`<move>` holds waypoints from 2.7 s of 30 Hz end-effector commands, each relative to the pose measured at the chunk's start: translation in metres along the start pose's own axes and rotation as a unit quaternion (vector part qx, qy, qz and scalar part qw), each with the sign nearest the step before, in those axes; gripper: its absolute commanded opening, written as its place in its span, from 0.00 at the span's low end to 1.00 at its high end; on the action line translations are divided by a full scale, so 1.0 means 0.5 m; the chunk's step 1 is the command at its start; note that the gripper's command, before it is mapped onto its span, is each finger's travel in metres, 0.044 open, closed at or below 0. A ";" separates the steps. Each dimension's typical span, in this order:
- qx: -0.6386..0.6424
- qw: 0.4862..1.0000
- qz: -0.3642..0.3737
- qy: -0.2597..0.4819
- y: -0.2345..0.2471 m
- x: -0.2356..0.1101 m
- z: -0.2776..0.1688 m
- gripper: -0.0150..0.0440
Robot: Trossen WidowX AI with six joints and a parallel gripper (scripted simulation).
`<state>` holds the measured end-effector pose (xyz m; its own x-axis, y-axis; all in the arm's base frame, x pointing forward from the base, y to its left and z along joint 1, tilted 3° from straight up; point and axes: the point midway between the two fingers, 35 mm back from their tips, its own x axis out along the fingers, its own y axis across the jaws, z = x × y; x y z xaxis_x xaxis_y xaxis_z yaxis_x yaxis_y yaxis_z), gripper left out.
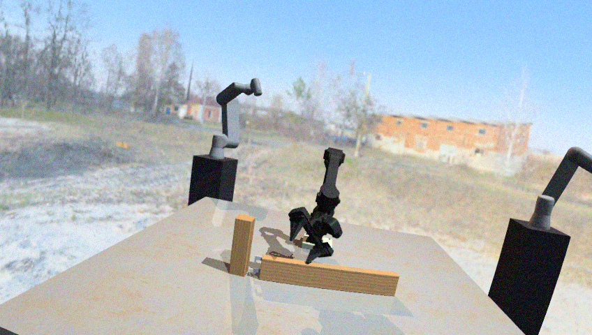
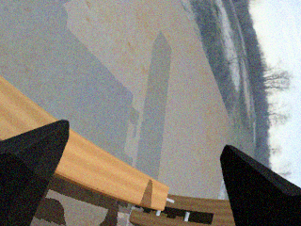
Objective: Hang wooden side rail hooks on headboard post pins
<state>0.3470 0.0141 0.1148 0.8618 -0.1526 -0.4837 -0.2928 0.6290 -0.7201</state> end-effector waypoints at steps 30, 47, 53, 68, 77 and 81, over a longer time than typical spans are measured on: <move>0.572 0.806 -0.112 -0.098 -0.063 -0.085 -0.266 1.00; 0.625 0.771 -0.116 -0.036 -0.074 -0.040 -0.254 1.00; 0.677 0.717 -0.155 0.062 -0.088 -0.005 -0.209 1.00; 0.679 0.677 -0.251 0.132 -0.121 -0.039 -0.125 1.00; 0.679 0.677 -0.251 0.132 -0.121 -0.039 -0.125 1.00; 0.679 0.677 -0.251 0.132 -0.121 -0.039 -0.125 1.00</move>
<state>0.3209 -0.0685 0.1334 0.5577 -0.6178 -0.5544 0.8109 0.5481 0.2049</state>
